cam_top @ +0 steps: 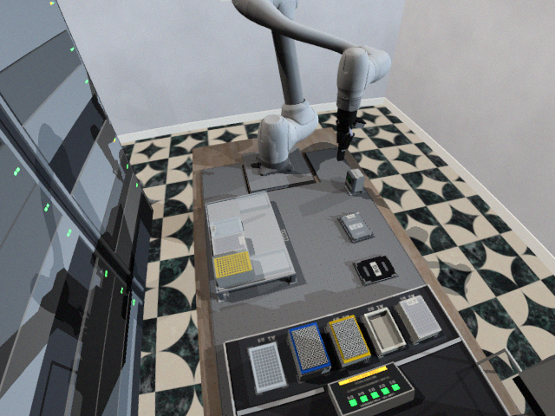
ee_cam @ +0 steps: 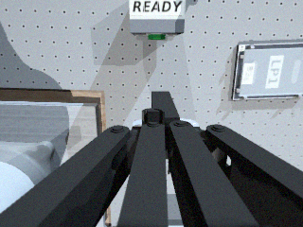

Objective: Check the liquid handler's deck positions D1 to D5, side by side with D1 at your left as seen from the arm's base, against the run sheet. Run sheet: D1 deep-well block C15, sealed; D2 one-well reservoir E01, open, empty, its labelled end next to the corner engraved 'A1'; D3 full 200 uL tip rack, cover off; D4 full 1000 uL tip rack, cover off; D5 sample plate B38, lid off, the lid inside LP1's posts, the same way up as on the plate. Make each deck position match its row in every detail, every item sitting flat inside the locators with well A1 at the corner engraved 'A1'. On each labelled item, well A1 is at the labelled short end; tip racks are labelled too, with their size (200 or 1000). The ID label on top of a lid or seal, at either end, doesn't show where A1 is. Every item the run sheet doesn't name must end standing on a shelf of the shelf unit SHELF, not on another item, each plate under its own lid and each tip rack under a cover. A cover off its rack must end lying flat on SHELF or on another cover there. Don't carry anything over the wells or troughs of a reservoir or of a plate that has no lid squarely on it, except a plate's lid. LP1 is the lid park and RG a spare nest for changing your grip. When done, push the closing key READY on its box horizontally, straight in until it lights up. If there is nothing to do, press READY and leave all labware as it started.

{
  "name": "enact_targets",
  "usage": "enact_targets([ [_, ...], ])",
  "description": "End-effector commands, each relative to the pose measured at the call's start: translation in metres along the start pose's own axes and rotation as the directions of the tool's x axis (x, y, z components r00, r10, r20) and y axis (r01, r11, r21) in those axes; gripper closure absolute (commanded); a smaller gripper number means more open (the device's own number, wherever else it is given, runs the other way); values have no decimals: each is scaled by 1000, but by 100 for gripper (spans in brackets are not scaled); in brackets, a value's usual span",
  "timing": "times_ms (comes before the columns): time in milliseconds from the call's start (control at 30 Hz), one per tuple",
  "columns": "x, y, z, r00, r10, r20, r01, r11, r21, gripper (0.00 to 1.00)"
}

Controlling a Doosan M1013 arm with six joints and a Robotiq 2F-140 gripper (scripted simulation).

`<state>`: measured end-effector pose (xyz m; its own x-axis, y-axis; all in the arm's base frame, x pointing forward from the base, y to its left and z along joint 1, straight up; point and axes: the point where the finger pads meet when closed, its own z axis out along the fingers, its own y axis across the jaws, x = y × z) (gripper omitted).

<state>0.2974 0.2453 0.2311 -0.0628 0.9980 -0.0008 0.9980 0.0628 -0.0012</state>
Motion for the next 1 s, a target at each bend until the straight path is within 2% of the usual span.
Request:
enact_targets([
  [0,0,0,6,1000,0,-1,0,1000,0,90],
  [967,0,0,48,1000,0,-1,0,1000,0,90],
])
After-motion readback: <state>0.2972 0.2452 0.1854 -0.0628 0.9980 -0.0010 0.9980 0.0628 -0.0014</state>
